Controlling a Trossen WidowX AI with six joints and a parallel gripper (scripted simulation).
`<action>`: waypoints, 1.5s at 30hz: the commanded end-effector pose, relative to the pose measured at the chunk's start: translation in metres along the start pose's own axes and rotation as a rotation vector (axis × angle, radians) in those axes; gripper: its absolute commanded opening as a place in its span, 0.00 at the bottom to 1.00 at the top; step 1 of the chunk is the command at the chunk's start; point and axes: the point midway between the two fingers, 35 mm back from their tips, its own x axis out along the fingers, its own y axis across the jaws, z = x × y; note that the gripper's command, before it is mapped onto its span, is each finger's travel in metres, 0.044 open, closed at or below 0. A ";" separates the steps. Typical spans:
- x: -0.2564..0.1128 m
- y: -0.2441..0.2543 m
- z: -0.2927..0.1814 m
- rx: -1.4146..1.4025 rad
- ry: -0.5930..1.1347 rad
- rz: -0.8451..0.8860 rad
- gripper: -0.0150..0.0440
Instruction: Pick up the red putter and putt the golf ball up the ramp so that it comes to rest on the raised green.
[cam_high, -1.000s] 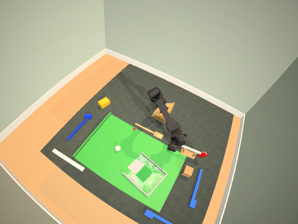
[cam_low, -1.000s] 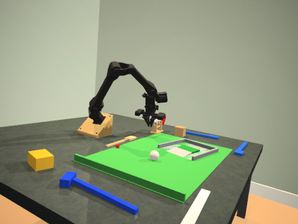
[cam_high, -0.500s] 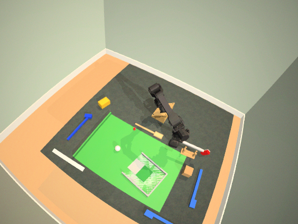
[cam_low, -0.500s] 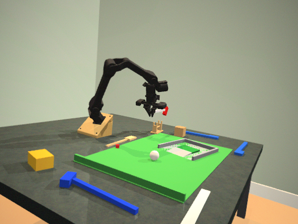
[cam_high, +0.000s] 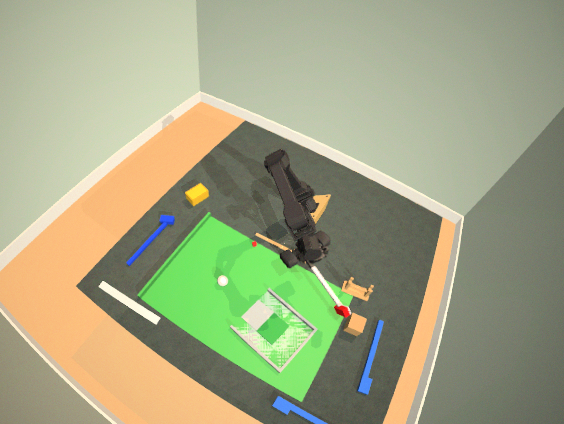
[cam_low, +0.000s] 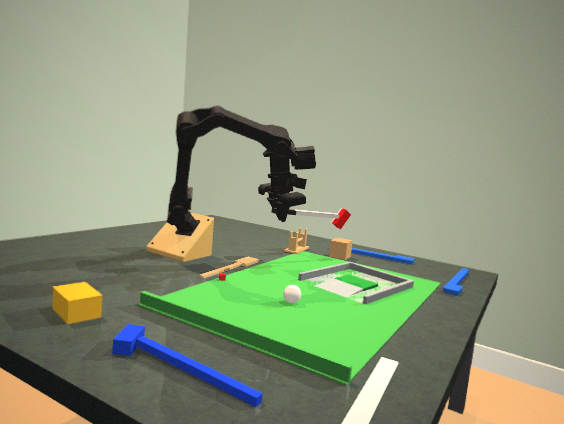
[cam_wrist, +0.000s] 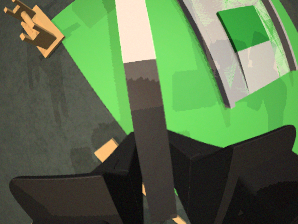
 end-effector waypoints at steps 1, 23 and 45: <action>-0.011 -0.025 -0.032 0.201 0.020 -0.025 0.25; -0.051 -0.087 -0.199 1.109 0.108 -0.176 0.25; -0.030 -0.090 -0.241 1.292 0.126 -0.220 0.25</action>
